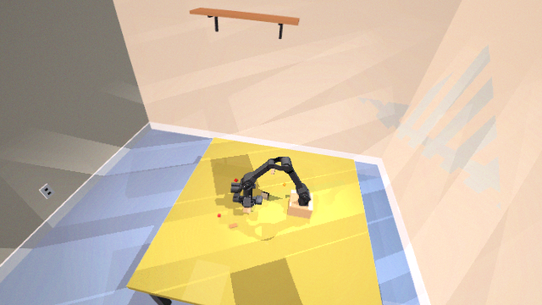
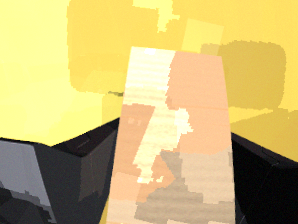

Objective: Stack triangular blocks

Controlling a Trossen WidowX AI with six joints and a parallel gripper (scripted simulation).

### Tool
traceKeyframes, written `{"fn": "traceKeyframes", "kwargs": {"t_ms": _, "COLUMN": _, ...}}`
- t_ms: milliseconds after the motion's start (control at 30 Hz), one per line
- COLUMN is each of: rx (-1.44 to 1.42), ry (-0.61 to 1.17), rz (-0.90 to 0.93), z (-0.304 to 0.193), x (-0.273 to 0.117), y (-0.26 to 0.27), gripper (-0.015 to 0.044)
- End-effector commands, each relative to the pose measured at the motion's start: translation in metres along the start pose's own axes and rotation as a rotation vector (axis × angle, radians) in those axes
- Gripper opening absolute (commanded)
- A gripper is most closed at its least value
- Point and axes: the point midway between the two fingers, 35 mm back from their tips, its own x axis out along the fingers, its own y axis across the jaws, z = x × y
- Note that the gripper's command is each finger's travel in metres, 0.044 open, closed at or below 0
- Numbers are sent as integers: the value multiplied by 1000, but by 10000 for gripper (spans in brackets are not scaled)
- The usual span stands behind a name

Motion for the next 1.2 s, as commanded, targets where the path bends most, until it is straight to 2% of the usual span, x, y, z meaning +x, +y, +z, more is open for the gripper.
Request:
{"fn": "traceKeyframes", "kwargs": {"t_ms": 0, "rx": -4, "ry": 5, "rz": 0, "z": 0, "x": 0, "y": 0, "gripper": 0}}
{"fn": "traceKeyframes", "kwargs": {"t_ms": 667, "rx": 4, "ry": 0, "rz": 4, "z": 0, "x": 26, "y": 0, "gripper": 0}}
{"fn": "traceKeyframes", "kwargs": {"t_ms": 1167, "rx": 2, "ry": 1, "rz": 9, "z": 0, "x": 25, "y": 1, "gripper": 394}}
